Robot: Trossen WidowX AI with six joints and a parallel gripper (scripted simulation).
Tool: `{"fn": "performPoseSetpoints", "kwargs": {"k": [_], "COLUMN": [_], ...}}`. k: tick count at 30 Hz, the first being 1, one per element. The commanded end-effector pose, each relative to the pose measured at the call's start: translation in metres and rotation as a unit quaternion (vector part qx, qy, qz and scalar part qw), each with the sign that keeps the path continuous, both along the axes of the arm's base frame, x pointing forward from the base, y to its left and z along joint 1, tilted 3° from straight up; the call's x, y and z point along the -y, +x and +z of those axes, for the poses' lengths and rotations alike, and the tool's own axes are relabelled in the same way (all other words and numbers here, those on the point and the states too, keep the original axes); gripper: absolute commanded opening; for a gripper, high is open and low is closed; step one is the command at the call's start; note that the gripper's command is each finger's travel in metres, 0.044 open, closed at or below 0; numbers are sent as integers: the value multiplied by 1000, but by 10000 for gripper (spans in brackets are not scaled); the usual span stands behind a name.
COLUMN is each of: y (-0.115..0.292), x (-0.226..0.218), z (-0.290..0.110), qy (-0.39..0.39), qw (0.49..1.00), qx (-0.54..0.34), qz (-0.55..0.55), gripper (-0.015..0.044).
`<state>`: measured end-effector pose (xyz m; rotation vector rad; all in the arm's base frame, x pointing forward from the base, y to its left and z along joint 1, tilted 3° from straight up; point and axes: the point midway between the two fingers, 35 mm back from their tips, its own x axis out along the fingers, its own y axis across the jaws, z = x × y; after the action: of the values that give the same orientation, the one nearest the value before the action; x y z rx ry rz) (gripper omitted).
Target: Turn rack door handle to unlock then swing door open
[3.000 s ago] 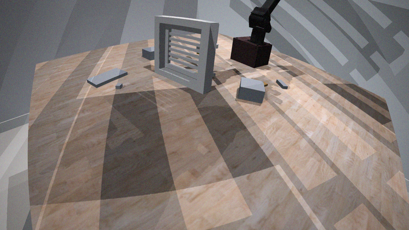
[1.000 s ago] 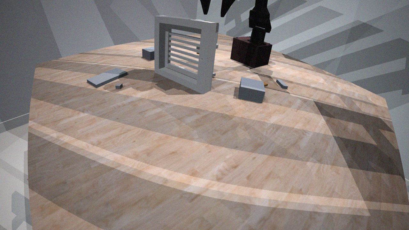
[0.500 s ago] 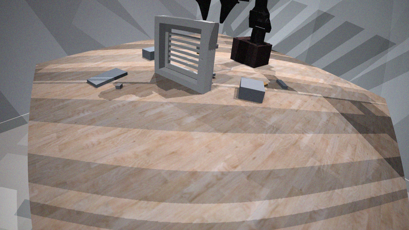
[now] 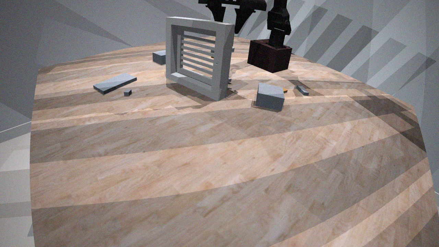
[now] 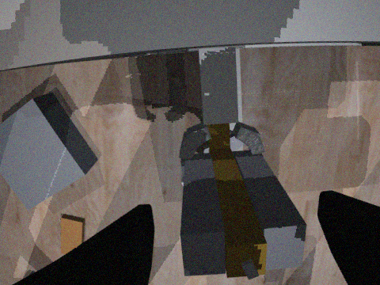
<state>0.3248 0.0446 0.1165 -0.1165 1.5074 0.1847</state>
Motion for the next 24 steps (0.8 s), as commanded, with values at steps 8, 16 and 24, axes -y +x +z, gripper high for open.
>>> {"fn": "performPoseSetpoints", "kwargs": {"k": [8,16,24], "y": [0,-1,-1], "x": [-1,-2,-2], "z": [-18,-26,-26], "qy": [1,1,1], "qw": [1000,1000,1000], "qx": [0,0,0], "qz": [-1,-1,-1], "gripper": [283,231,80]}}
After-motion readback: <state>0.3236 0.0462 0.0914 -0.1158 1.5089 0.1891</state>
